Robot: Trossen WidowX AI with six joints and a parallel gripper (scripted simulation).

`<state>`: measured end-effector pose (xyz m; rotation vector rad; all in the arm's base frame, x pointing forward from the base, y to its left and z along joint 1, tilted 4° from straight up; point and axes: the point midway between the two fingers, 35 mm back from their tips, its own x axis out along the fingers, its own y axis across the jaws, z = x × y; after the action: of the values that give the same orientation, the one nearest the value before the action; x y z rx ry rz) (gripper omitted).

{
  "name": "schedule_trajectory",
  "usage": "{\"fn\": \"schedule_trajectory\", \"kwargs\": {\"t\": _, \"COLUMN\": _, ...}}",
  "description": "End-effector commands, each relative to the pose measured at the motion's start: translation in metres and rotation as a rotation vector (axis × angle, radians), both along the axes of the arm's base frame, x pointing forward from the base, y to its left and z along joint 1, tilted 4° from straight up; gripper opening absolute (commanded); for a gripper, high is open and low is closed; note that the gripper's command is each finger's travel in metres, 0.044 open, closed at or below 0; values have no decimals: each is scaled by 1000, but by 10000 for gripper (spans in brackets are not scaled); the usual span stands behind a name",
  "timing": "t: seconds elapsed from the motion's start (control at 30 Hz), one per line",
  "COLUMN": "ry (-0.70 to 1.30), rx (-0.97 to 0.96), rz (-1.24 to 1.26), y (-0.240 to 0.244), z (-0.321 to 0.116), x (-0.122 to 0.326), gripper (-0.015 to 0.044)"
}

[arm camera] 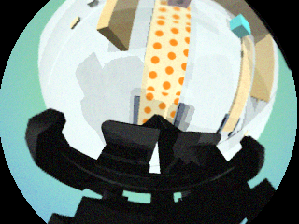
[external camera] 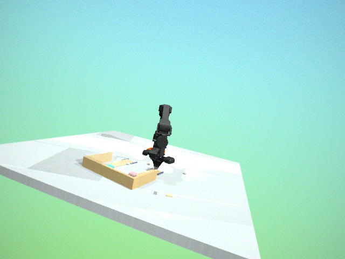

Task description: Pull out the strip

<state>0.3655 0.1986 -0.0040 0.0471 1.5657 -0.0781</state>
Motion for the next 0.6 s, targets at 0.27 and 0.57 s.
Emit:
{"fn": "schedule_trajectory", "kwargs": {"t": 0.27, "ry": 22, "rx": -5, "rz": -3, "y": 1, "z": -6, "x": -24, "gripper": 0}}
{"fn": "schedule_trajectory", "kwargs": {"t": 0.57, "ry": 23, "rx": -5, "rz": -3, "y": 2, "z": -7, "x": -38, "gripper": 0}}
